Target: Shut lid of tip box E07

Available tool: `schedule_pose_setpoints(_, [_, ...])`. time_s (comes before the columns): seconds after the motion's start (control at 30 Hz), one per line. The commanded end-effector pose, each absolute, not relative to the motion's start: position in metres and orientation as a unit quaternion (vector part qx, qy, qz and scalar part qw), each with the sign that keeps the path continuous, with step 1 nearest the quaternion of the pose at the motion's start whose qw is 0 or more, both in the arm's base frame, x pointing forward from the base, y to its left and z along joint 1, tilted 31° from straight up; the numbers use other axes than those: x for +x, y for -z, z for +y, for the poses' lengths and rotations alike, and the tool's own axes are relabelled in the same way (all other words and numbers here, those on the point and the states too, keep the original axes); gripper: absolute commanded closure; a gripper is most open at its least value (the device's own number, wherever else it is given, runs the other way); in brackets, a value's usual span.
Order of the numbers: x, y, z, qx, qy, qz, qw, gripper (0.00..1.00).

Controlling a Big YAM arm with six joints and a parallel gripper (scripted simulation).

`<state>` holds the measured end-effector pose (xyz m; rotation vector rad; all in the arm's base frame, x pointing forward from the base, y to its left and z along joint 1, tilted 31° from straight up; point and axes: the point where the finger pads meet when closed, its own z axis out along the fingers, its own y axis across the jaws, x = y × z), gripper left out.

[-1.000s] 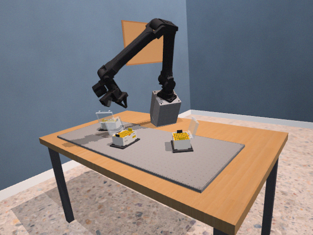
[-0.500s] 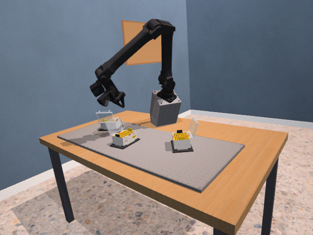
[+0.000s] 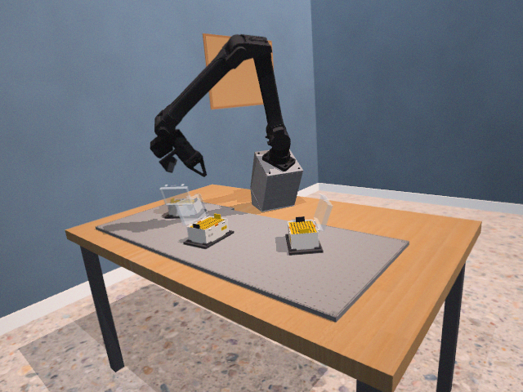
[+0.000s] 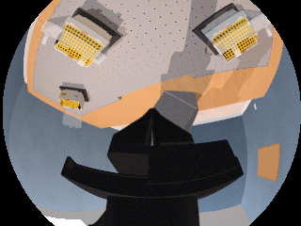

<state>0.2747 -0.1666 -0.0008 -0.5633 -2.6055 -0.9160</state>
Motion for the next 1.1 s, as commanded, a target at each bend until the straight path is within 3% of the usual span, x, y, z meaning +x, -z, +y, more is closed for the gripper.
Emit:
schedule_pose_setpoints(0.0, [0.284,-0.002,-0.182,-0.212,0.313,-0.912,0.161,1.00])
schedule_pose_setpoints(0.43, [0.248,0.036,-0.233,-0.205,0.308,-0.917,0.147,1.00])
schedule_pose_setpoints(1.07, [0.250,0.036,-0.233,-0.196,0.304,-0.921,0.147,1.00])
